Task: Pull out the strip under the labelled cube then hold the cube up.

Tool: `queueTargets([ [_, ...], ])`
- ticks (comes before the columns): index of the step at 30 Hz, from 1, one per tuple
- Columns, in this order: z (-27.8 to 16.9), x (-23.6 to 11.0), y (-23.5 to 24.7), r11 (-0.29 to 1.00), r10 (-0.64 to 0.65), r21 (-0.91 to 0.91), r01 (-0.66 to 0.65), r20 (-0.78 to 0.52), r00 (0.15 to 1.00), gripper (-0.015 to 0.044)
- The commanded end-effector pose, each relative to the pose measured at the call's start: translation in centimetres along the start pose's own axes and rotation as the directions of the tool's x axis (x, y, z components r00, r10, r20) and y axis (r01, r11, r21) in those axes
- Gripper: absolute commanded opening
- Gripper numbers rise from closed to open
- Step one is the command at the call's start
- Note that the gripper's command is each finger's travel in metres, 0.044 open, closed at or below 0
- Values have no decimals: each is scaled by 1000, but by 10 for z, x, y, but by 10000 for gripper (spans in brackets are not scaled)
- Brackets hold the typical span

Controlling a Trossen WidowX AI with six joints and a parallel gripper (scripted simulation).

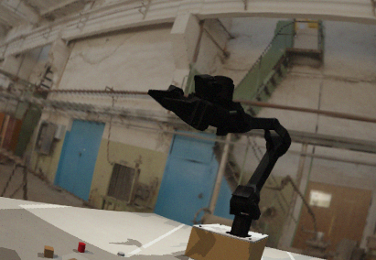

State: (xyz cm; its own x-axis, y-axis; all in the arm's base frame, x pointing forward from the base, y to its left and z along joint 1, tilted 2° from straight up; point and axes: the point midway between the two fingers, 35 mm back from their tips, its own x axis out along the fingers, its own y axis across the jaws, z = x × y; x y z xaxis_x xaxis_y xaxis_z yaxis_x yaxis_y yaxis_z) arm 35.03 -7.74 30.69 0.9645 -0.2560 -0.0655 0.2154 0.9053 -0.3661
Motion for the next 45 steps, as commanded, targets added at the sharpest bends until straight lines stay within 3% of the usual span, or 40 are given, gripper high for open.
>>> queueTargets([
  [1,-39,-2,67,979,189,91,-180,-99,977,400],
  [12,-136,-61,200,839,542,281,-467,-349,764,400],
  [36,-138,-63,202,836,547,284,-470,-353,759,400],
  [39,-140,-54,207,837,547,269,-476,-412,729,321],
  [45,-156,-23,225,826,526,220,-518,-630,572,164],
])
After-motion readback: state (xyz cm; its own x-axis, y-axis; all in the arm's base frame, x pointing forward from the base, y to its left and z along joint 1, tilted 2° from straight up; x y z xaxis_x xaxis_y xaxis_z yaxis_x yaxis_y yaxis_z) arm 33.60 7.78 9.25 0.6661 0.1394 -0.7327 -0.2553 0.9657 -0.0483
